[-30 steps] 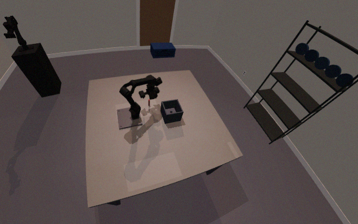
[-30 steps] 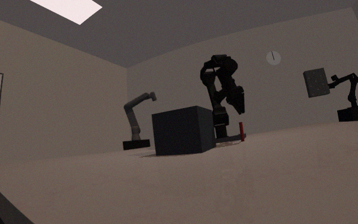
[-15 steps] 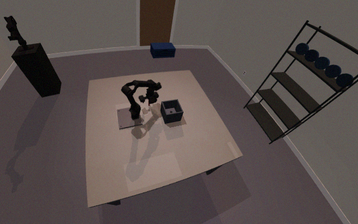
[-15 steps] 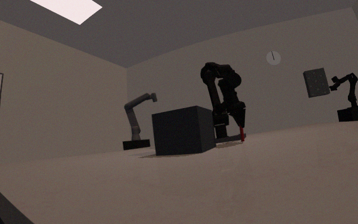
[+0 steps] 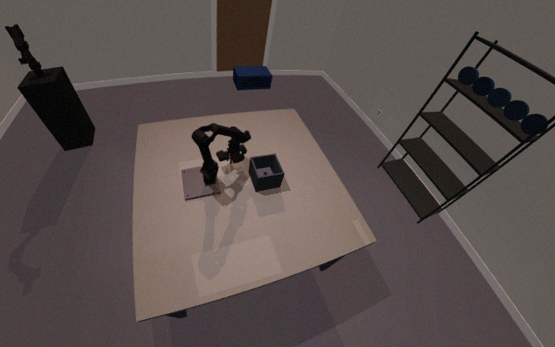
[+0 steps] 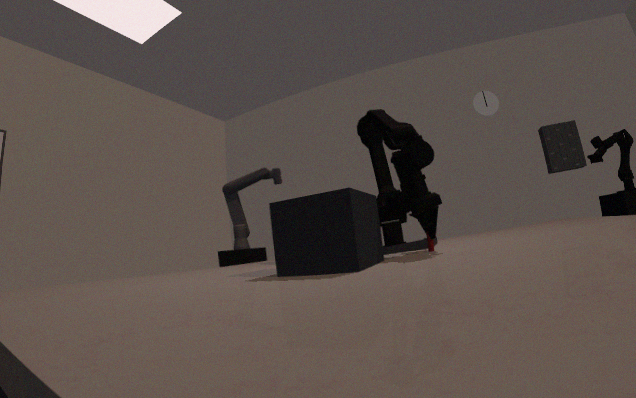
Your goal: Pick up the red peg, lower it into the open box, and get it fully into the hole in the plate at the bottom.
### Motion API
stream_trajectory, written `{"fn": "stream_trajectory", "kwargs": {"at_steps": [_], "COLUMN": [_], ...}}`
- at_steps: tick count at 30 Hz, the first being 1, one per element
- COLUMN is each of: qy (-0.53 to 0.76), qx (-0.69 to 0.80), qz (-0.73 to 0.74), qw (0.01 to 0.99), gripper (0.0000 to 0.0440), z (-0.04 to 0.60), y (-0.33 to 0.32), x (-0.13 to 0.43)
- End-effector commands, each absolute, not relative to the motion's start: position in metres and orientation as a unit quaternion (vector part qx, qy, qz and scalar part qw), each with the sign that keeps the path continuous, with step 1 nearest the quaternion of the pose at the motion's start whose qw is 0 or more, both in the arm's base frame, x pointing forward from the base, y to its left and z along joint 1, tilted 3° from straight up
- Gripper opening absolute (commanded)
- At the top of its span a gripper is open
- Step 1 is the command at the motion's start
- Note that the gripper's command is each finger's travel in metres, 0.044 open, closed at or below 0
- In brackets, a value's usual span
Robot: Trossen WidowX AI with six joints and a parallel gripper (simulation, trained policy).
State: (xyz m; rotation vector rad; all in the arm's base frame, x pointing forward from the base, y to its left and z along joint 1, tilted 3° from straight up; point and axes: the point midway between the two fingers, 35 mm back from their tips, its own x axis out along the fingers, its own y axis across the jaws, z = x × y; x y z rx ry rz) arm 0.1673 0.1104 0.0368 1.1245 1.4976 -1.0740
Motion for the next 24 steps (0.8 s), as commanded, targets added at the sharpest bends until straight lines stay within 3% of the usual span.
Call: {"fn": "stream_trajectory", "kwargs": {"at_steps": [1,4,24], "qy": [0.617,0.622,0.598], "qx": [0.452,0.450,0.531], "qz": [-0.432,-0.424,-0.337], "qw": [0.477,0.481,0.497], "gripper": [0.0049,0.0000,0.0000], "z": [0.032,0.032,0.098], "y": [0.112,0.114,0.123], "x": [0.169,0.171,0.195]}}
